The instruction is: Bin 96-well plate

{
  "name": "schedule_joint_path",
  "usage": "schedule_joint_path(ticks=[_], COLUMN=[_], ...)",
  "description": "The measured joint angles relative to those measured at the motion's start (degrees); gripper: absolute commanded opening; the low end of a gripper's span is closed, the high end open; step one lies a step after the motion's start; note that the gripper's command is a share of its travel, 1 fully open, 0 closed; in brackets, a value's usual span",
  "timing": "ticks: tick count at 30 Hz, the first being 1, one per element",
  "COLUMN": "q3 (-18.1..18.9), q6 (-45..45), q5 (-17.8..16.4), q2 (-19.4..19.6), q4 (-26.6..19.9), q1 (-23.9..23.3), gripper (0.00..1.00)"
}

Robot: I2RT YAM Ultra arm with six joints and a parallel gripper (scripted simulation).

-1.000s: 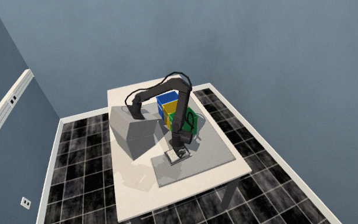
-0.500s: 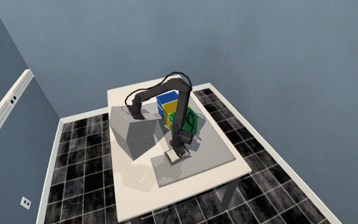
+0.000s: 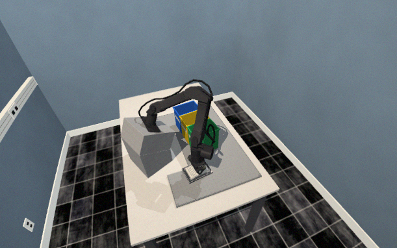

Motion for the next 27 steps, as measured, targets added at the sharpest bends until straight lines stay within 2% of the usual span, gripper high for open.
schedule_joint_path(ticks=[27], q3=[0.24], q6=[-0.07], q5=[0.04], q2=[0.04], q4=[-0.42], q1=[0.00], gripper=[0.00])
